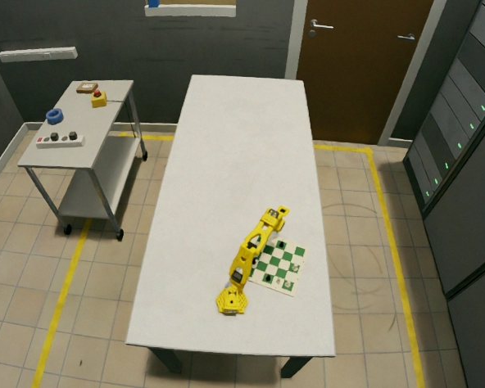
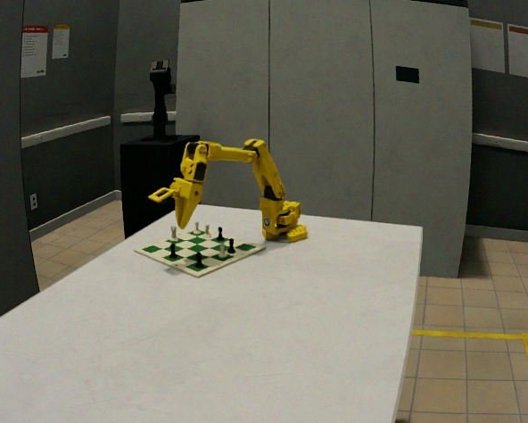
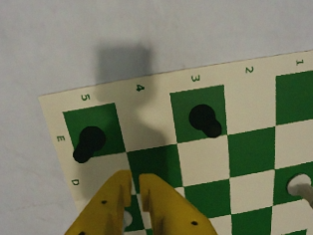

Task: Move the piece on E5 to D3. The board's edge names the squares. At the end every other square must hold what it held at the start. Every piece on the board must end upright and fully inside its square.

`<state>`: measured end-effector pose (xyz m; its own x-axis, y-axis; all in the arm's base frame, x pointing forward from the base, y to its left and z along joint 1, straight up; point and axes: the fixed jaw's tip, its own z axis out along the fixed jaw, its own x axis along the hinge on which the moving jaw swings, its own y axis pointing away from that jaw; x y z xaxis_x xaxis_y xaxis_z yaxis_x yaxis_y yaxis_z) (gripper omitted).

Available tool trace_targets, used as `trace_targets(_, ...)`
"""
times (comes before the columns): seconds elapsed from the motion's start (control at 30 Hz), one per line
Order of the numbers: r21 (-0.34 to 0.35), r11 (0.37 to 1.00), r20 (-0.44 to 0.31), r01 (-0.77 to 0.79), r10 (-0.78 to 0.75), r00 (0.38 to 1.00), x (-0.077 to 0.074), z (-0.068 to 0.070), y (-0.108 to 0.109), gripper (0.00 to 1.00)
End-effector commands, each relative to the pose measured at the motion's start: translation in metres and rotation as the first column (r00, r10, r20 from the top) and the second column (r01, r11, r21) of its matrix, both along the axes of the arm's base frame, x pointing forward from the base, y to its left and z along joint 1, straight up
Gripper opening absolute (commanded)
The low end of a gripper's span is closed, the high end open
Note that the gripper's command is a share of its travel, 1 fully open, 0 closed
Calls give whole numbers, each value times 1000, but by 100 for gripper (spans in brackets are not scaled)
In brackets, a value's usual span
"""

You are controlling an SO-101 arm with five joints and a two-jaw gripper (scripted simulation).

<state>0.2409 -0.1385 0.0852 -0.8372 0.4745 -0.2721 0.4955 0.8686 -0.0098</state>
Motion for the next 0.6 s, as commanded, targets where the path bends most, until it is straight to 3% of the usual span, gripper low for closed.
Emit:
trace_targets(0.0,-7,1000,16,-6,6,1000,2,-7,3,0)
trace_targets(0.17,-7,1000,16,-6,6,1000,2,-25,2,0)
trace_targets(0.23,-7,1000,16,-6,6,1000,2,-25,2,0)
trace_targets(0.57,-7,1000,16,-6,6,1000,3,-53,2,0)
